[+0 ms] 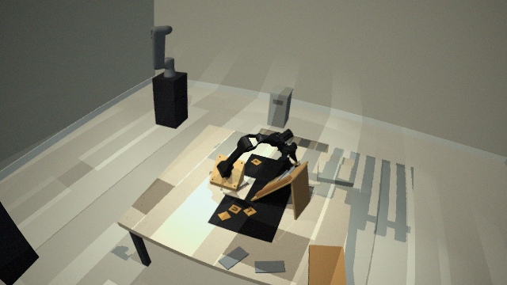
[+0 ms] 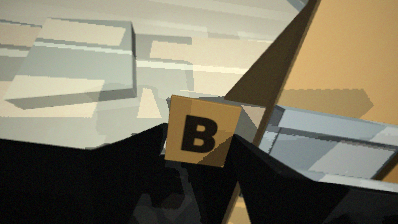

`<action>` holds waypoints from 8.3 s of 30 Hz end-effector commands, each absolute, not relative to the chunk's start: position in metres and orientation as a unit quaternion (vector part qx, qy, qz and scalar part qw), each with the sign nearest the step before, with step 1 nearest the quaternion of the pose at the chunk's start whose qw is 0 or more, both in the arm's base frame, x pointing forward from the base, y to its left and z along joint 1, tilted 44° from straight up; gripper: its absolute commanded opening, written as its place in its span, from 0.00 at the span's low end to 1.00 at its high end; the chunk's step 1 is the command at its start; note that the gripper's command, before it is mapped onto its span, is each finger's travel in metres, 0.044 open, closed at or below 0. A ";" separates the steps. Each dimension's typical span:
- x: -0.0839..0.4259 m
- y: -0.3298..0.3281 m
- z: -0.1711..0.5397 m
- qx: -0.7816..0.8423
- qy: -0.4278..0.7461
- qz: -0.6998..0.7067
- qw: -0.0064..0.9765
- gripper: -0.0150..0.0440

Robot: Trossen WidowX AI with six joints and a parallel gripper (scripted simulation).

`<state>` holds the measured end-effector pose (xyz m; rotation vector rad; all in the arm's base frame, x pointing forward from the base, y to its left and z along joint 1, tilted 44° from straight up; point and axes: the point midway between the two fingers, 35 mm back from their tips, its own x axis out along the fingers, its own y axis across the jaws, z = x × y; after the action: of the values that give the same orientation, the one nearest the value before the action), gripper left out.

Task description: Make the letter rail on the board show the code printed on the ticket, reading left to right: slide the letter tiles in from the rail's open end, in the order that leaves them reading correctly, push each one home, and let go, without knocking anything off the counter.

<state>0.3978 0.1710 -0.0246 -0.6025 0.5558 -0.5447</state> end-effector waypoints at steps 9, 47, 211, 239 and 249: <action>0.395 0.166 -0.022 -0.291 0.269 -0.260 0.880 0.25; 0.389 0.152 -0.009 -0.292 0.269 -0.260 0.880 0.25; 0.364 0.093 0.046 -0.295 0.270 -0.261 0.879 0.25; 0.359 0.082 0.057 -0.296 0.270 -0.261 0.878 0.25; 0.357 0.078 0.060 -0.296 0.270 -0.261 0.878 0.25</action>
<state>0.3588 0.0798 0.0605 -0.6140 0.5595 -0.5475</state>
